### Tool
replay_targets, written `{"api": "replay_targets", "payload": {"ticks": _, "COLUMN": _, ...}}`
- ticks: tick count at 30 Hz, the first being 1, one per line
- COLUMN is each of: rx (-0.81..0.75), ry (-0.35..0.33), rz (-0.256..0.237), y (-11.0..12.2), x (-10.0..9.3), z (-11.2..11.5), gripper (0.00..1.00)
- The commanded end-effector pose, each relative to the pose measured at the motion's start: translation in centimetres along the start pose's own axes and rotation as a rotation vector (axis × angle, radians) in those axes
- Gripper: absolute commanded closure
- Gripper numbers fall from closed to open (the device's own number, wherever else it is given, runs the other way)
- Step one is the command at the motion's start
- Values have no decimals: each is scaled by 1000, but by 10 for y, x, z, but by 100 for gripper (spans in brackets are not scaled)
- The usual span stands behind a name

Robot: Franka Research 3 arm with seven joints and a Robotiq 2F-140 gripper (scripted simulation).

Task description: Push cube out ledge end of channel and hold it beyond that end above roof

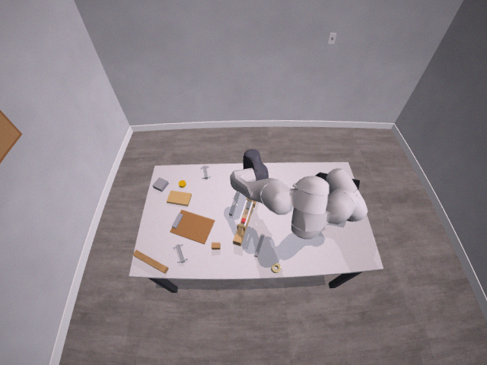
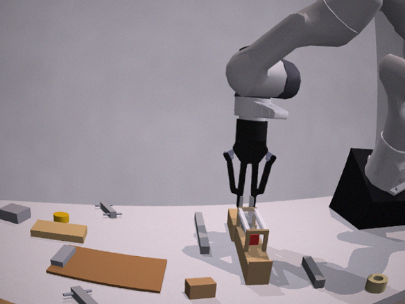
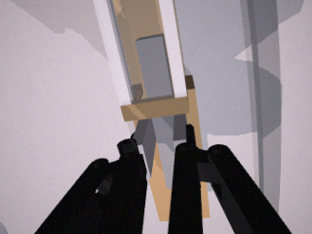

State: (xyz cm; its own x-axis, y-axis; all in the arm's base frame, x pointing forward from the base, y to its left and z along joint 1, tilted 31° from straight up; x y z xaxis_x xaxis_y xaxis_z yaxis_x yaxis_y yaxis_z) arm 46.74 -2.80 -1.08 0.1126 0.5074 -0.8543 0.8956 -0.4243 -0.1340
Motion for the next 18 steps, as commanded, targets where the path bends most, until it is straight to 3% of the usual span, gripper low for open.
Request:
{"api": "replay_targets", "payload": {"ticks": 1, "rx": 7, "ry": -3, "rz": 3, "y": 1, "x": -1, "z": 1, "gripper": 100}}
{"api": "replay_targets", "payload": {"ticks": 5, "rx": 7, "ry": -3, "rz": 3, "y": 1, "x": -1, "z": 1, "gripper": 100}}
{"api": "replay_targets", "payload": {"ticks": 6, "rx": 7, "ry": -3, "rz": 3, "y": 1, "x": -1, "z": 1, "gripper": 77}}
{"api": "replay_targets", "payload": {"ticks": 18, "rx": 7, "ry": -3, "rz": 3, "y": 1, "x": -1, "z": 1, "gripper": 77}}
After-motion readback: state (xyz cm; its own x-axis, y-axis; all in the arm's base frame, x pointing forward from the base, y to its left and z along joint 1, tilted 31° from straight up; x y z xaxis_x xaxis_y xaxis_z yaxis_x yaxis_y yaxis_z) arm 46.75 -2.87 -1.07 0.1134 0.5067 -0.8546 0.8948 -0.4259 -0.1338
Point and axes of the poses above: the point where the finger pads meet when closed, its own x axis out along the fingers, its own y axis across the jaws, z = x × y, the point moved 3 cm from there along -x, back along the fingers, and after that the axes turned 12 degrees about x, right-handed, at the moved point
